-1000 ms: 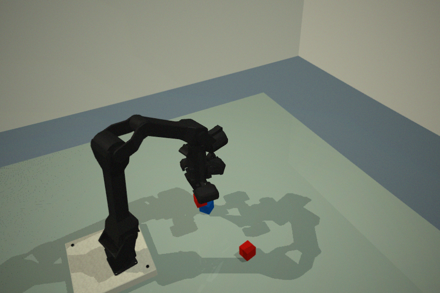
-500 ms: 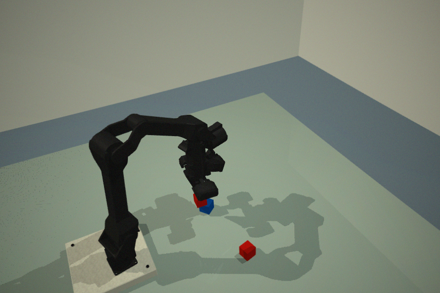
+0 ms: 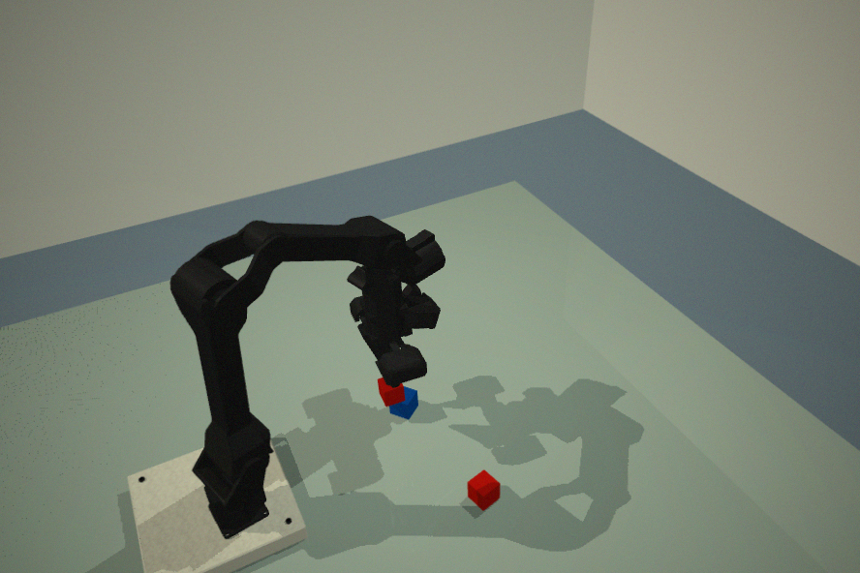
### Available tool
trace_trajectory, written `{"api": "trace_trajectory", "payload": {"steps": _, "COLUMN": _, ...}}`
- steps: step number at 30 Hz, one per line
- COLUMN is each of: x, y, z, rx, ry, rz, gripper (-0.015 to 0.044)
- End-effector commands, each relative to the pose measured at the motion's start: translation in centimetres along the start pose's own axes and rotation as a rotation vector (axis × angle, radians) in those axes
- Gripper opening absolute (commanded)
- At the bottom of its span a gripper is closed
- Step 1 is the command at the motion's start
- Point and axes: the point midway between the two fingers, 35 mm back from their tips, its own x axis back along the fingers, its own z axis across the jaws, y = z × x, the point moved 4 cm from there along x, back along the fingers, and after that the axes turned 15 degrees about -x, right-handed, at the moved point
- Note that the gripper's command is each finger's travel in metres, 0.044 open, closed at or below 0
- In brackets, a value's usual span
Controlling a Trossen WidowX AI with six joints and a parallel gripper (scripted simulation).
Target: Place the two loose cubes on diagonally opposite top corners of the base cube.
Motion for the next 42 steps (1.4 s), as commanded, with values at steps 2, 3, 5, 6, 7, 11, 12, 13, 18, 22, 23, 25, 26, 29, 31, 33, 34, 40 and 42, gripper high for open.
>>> {"api": "trace_trajectory", "payload": {"steps": 2, "x": 0.3, "y": 1.2, "z": -0.9, "rx": -0.095, "ry": 0.001, "rz": 0.001, "gripper": 0.0265}}
{"api": "trace_trajectory", "payload": {"steps": 3, "x": 0.5, "y": 1.7, "z": -1.3, "rx": -0.139, "ry": 0.001, "rz": 0.001, "gripper": 0.0265}}
{"api": "trace_trajectory", "payload": {"steps": 5, "x": 0.8, "y": 2.9, "z": -2.4, "rx": -0.237, "ry": 0.002, "rz": 0.001, "gripper": 0.0265}}
{"api": "trace_trajectory", "payload": {"steps": 6, "x": 1.0, "y": 3.5, "z": -2.9, "rx": -0.286, "ry": 0.003, "rz": 0.001, "gripper": 0.0265}}
{"api": "trace_trajectory", "payload": {"steps": 7, "x": 1.2, "y": 4.0, "z": -3.5, "rx": -0.335, "ry": 0.003, "rz": 0.002, "gripper": 0.0265}}
{"api": "trace_trajectory", "payload": {"steps": 11, "x": 1.9, "y": 6.1, "z": -6.0, "rx": -0.531, "ry": 0.006, "rz": 0.002, "gripper": 0.0265}}
{"api": "trace_trajectory", "payload": {"steps": 12, "x": 2.1, "y": 6.6, "z": -6.7, "rx": -0.58, "ry": 0.006, "rz": 0.002, "gripper": 0.0265}}
{"api": "trace_trajectory", "payload": {"steps": 13, "x": 2.2, "y": 7.1, "z": -7.4, "rx": -0.629, "ry": 0.007, "rz": 0.002, "gripper": 0.0265}}
{"api": "trace_trajectory", "payload": {"steps": 18, "x": 3.1, "y": 9.1, "z": -11.2, "rx": -0.872, "ry": 0.008, "rz": -0.001, "gripper": 0.0265}}
{"api": "trace_trajectory", "payload": {"steps": 22, "x": 3.9, "y": 10.5, "z": -14.7, "rx": -1.062, "ry": 0.002, "rz": -0.012, "gripper": 0.0265}}
{"api": "trace_trajectory", "payload": {"steps": 23, "x": 4.0, "y": 10.8, "z": -15.6, "rx": -1.11, "ry": 0.0, "rz": -0.015, "gripper": 0.0265}}
{"api": "trace_trajectory", "payload": {"steps": 25, "x": 4.3, "y": 11.2, "z": -17.1, "rx": -1.187, "ry": -0.003, "rz": -0.02, "gripper": 0.0265}}
{"api": "trace_trajectory", "payload": {"steps": 26, "x": 4.5, "y": 11.3, "z": -17.7, "rx": -1.214, "ry": -0.003, "rz": -0.022, "gripper": 0.0265}}
{"api": "trace_trajectory", "payload": {"steps": 29, "x": 4.6, "y": 11.5, "z": -18.4, "rx": -1.249, "ry": -0.005, "rz": -0.024, "gripper": 0.0265}}
{"api": "trace_trajectory", "payload": {"steps": 31, "x": 4.5, "y": 11.5, "z": -18.4, "rx": -1.249, "ry": -0.005, "rz": -0.024, "gripper": 0.0265}}
{"api": "trace_trajectory", "payload": {"steps": 33, "x": 3.5, "y": 11.6, "z": -18.4, "rx": -1.249, "ry": -0.005, "rz": -0.025, "gripper": 0.0265}}
{"api": "trace_trajectory", "payload": {"steps": 34, "x": 2.7, "y": 11.7, "z": -18.4, "rx": -1.249, "ry": -0.005, "rz": -0.025, "gripper": 0.0265}}
{"api": "trace_trajectory", "payload": {"steps": 40, "x": -1.5, "y": 11.6, "z": -18.5, "rx": -1.249, "ry": -0.005, "rz": -0.024, "gripper": 0.0265}}
{"api": "trace_trajectory", "payload": {"steps": 42, "x": -1.6, "y": 11.6, "z": -18.5, "rx": -1.249, "ry": -0.005, "rz": -0.024, "gripper": 0.0265}}
